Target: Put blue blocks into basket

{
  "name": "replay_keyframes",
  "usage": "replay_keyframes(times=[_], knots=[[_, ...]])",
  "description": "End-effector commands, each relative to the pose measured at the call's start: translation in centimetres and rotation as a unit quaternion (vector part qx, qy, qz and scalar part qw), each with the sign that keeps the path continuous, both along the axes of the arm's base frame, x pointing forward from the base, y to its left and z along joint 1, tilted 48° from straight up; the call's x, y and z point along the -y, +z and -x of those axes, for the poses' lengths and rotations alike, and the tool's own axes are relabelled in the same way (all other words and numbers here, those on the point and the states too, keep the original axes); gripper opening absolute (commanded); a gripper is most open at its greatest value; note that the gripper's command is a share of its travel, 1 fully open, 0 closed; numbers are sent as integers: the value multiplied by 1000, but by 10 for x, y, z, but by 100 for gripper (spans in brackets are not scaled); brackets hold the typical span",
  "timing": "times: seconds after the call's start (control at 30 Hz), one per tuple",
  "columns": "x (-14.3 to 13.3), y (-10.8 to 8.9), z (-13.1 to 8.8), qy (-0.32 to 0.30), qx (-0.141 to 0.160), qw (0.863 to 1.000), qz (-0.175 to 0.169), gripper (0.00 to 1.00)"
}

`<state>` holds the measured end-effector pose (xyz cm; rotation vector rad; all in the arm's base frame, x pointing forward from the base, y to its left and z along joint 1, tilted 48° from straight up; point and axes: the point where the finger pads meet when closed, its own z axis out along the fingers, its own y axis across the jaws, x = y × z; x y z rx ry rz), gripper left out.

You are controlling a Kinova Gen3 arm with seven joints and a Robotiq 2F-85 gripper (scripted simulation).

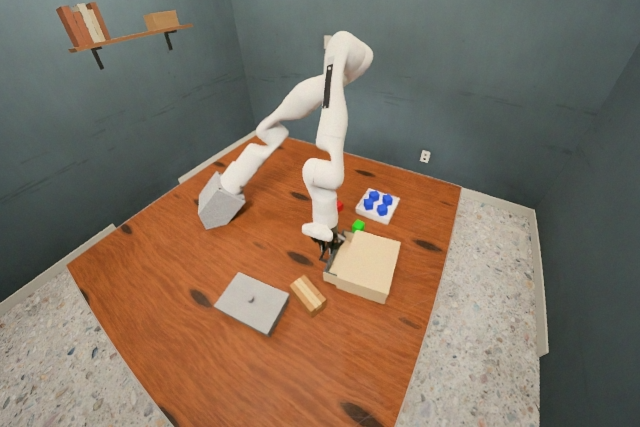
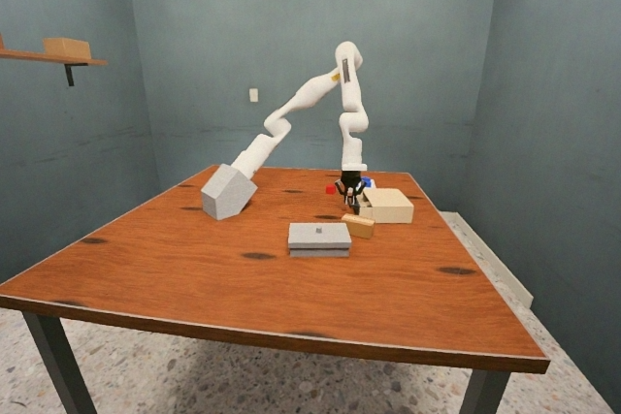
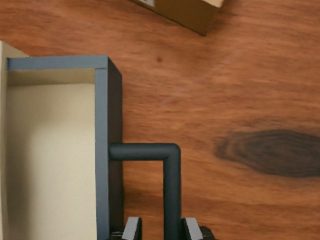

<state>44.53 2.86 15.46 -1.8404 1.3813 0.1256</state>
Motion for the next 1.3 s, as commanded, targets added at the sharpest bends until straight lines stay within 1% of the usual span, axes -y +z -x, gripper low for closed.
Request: replay_keyframes(times=[0.0, 0.67, 1.27], knots=[[-1, 6, -8, 3, 1, 1000, 1, 30], [-4, 26, -38, 3, 1, 1000, 1, 30], [-4, 28, -41, 3, 1, 1000, 1, 30]])
